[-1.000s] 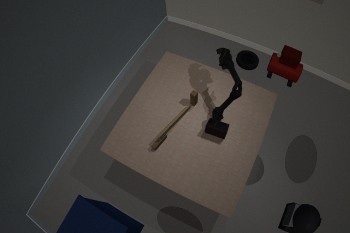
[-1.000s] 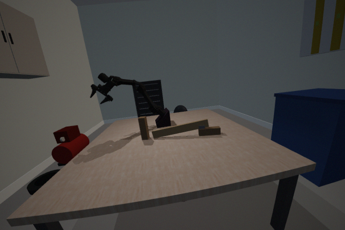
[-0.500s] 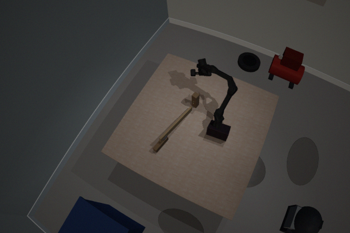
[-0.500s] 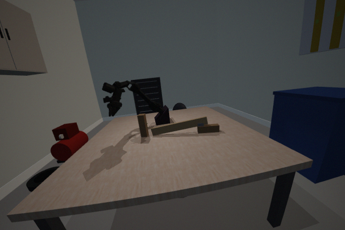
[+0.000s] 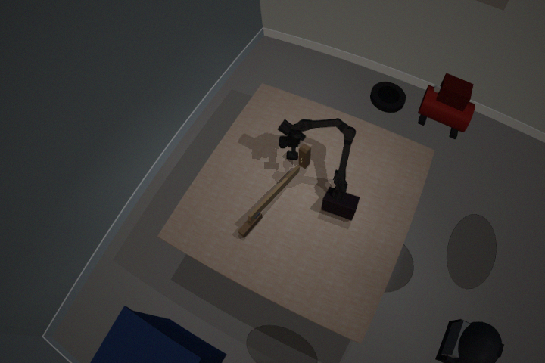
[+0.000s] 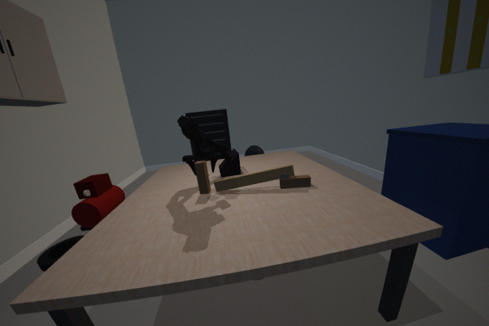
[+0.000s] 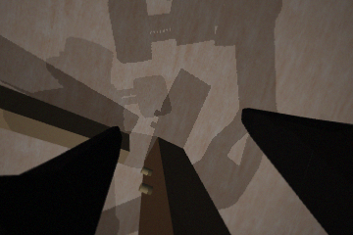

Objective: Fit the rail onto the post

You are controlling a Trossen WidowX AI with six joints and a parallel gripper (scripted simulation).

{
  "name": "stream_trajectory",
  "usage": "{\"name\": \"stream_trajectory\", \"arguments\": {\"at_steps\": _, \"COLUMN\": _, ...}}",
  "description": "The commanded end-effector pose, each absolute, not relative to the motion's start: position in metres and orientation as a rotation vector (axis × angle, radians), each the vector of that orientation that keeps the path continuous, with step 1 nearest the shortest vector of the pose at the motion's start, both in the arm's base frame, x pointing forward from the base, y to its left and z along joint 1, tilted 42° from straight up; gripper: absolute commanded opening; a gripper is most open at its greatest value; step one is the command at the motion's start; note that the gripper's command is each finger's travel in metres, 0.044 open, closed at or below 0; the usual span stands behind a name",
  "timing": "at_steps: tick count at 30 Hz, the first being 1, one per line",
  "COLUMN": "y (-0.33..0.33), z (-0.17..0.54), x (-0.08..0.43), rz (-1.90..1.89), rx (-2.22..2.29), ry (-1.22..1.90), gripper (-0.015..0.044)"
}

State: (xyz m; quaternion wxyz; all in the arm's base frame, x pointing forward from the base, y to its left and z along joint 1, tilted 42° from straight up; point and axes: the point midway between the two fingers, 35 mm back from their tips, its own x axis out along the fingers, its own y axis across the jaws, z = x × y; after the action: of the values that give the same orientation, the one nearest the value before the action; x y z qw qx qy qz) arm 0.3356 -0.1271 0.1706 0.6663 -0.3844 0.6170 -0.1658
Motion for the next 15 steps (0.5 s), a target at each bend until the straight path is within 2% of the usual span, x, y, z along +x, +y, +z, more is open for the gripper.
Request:
{"name": "stream_trajectory", "arguments": {"at_steps": 1, "y": -0.104, "z": 0.126, "x": 0.327, "rz": -0.083, "rx": -1.108, "ry": 1.570, "gripper": 0.0440}}
{"name": "stream_trajectory", "arguments": {"at_steps": 6, "y": -0.080, "z": 0.072, "x": 0.300, "rz": 0.372, "rx": -1.404, "ry": 1.782, "gripper": 0.0440}}
{"name": "stream_trajectory", "arguments": {"at_steps": 15, "y": -0.078, "z": 0.063, "x": 0.300, "rz": 0.419, "rx": -1.429, "ry": 1.799, "gripper": 0.0440}}
